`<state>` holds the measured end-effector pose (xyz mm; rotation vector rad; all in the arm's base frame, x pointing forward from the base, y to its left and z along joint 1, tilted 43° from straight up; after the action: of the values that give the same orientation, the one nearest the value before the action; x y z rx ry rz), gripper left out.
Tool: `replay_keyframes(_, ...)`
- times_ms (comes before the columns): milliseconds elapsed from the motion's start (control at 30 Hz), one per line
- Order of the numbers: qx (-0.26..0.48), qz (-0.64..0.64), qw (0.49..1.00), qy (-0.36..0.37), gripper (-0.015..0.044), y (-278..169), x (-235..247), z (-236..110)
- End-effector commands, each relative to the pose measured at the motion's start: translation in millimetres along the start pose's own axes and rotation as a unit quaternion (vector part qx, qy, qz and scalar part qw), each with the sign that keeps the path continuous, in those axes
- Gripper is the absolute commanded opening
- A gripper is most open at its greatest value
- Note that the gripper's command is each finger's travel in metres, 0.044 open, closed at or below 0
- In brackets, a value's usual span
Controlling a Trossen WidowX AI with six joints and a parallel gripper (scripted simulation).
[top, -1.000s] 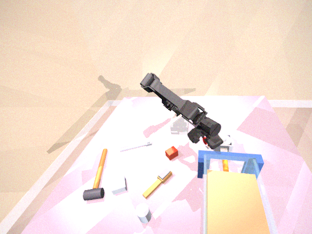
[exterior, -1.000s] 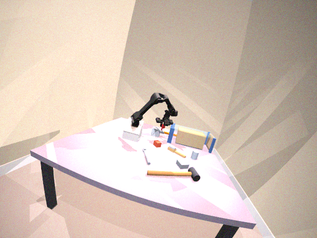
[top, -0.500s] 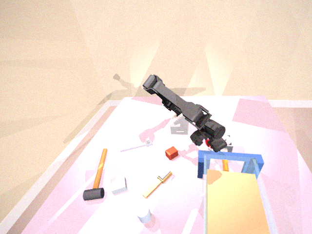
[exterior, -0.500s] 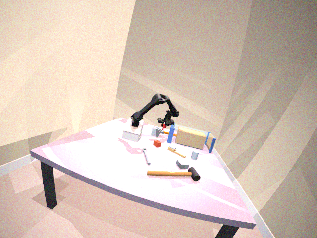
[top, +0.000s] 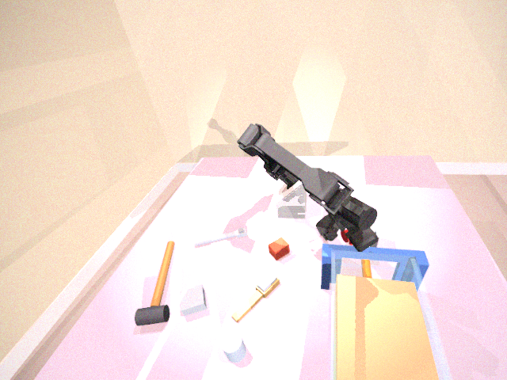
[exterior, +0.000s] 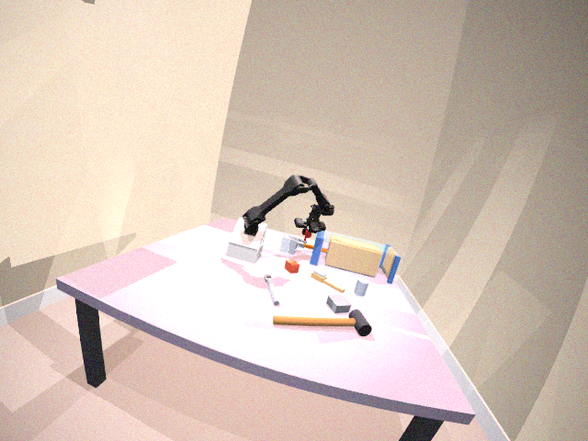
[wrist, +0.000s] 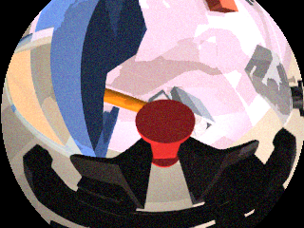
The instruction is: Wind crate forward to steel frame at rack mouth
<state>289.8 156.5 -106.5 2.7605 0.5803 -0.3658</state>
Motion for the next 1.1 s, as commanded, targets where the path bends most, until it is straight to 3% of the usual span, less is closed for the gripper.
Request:
replay_keyframes(0,0.002,0.000,1.000,0.006,0.0000,-6.1,10.2,5.9)
replay_keyframes(1067,0.004,0.000,1.000,0.007,0.0000,-41.8,38.2,21.4)
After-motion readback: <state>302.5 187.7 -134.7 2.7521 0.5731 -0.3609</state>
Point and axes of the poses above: the point midway between the two fingers, 35 mm back from their tips, its own z axis out along the fingers, its own x axis across the jaws, y = z × x, the point moved 1 cm from there along -z, back along the fingers, and after that the axes turned 3 degrees about -z, right-handed, at the moved point
